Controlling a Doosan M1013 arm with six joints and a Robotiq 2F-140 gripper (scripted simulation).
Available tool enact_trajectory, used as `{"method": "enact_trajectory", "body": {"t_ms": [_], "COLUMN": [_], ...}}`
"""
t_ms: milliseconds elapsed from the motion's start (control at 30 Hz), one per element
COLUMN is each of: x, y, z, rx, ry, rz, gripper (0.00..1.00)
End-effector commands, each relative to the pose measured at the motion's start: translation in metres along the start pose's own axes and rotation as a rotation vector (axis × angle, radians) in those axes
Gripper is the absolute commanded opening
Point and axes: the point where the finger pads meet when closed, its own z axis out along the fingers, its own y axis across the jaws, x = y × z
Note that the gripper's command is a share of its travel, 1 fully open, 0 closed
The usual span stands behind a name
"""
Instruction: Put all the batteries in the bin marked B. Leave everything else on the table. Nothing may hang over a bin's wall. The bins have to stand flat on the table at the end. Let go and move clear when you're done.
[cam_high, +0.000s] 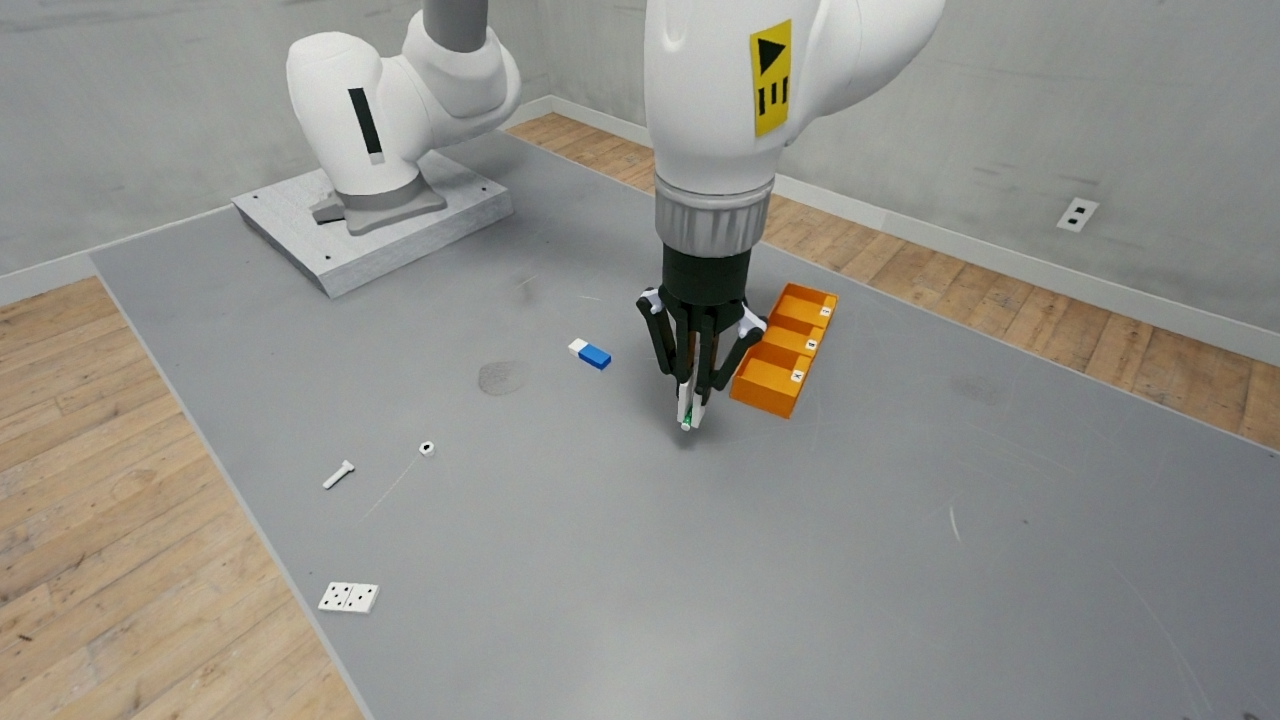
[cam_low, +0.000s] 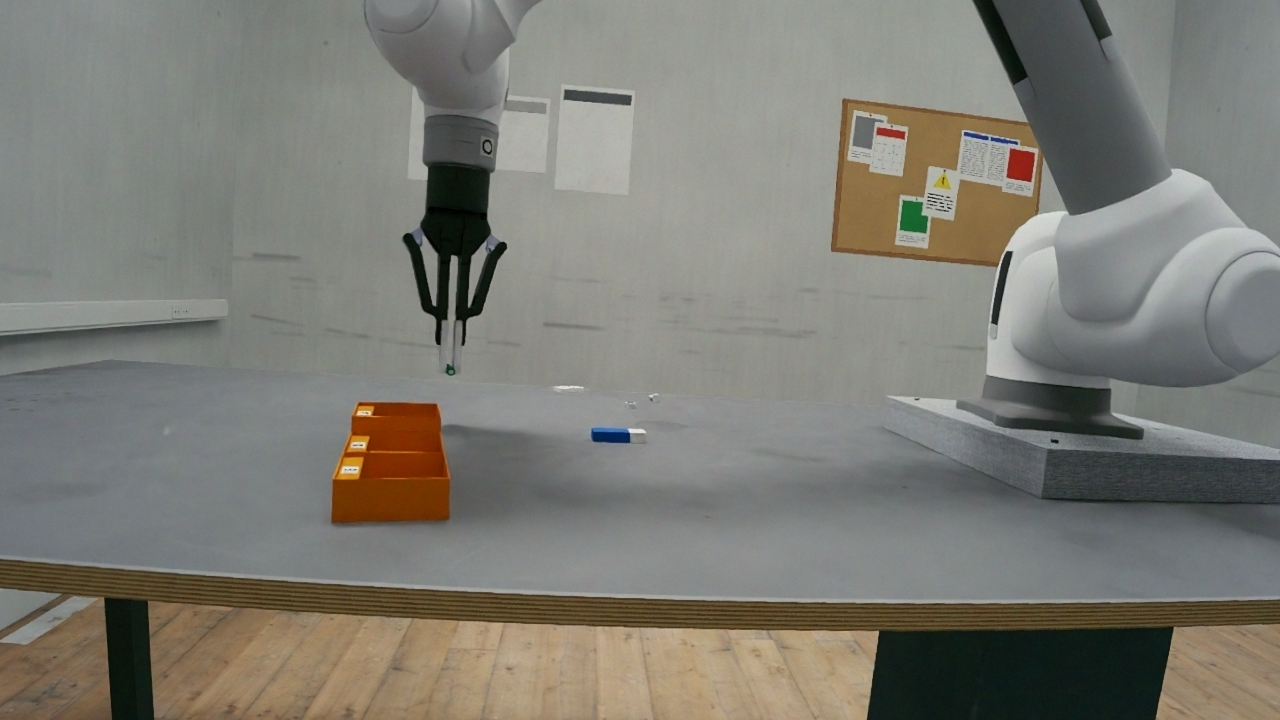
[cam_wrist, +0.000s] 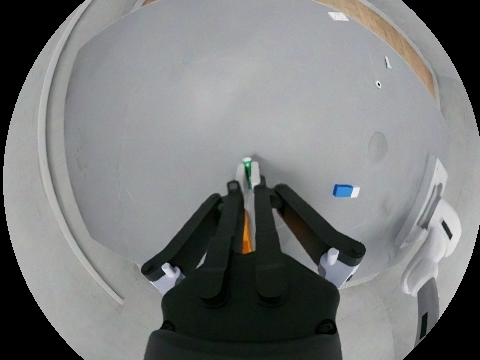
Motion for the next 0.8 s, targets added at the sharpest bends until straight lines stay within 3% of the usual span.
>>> {"method": "enact_trajectory", "body": {"t_ms": [0,767], "x": [-0.015,-0.136], "y": [-0.005,-0.04], "z": [-0.001,-0.001], "rx": [0.002,0.002], "ry": [0.0,0.0], "rz": [0.0,0.0], "gripper": [0.12,0.12]}}
